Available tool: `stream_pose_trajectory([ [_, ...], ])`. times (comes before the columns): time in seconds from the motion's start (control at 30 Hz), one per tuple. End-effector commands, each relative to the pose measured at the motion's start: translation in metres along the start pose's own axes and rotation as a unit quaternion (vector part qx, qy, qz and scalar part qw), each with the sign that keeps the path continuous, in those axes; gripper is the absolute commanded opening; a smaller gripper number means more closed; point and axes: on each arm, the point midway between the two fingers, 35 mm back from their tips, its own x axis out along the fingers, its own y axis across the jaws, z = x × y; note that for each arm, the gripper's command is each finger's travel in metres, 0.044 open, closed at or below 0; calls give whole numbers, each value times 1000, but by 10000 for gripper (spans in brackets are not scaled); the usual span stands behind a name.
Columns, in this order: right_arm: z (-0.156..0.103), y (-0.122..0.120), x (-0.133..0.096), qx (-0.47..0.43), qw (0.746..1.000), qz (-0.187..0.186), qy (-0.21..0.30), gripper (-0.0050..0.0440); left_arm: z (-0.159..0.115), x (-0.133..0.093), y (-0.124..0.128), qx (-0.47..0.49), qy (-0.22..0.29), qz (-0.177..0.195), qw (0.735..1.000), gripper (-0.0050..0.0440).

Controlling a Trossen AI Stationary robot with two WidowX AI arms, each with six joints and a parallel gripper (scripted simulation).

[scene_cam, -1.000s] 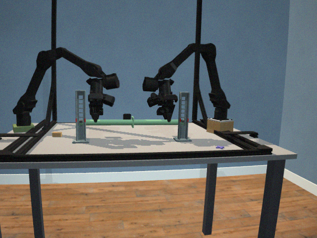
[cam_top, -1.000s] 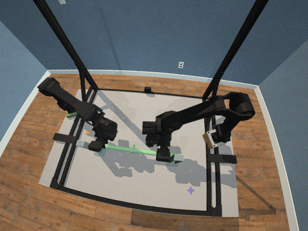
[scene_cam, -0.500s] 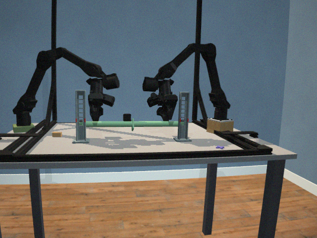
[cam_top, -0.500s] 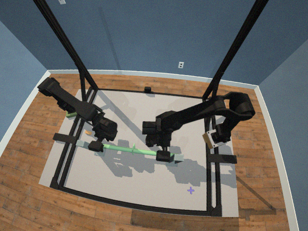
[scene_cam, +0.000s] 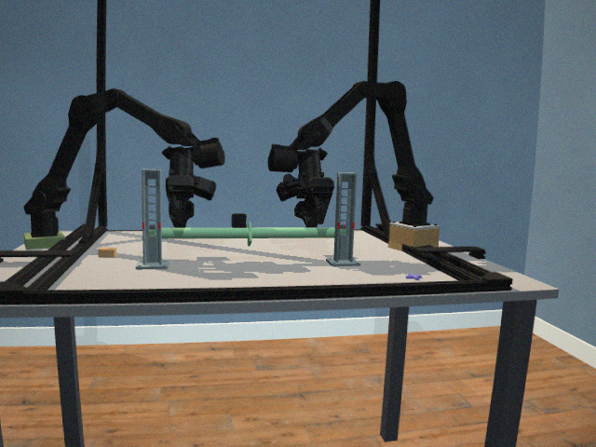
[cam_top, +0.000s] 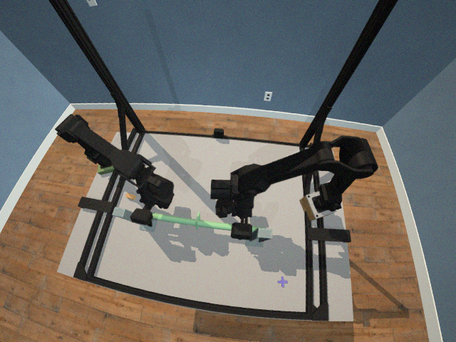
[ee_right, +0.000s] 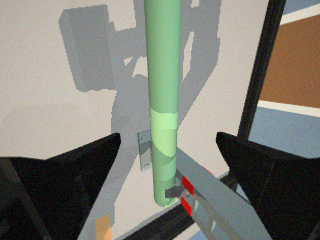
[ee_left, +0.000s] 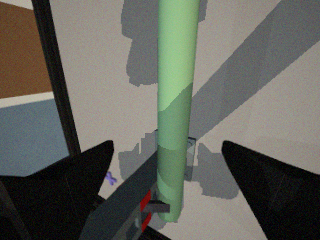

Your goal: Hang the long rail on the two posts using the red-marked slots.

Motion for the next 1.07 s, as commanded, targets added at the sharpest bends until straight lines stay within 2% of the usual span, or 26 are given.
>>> stream_pose_trajectory([
  [0.0, 0, 0, -1, 0, 1000, -1, 0, 440, 0, 0, 0, 0, 0, 1, 1000, 440],
  [0.1, 0, 0, -2, 0, 1000, -1, 0, 440, 0, -1, 0, 0, 0, 1, 1000, 440],
  [0.23, -1, 1, -17, 0, 1000, -1, 0, 440, 0, -17, -1, 0, 0, 1, 1000, 440],
  [0.57, -2, 2, -18, 0, 1000, -1, 0, 440, 0, -19, -2, 0, 0, 1, 1000, 440],
  [1.03, -5, 43, -42, 0, 1000, -3, 0, 440, -3, -43, -43, 0, 0, 4, 1000, 440],
])
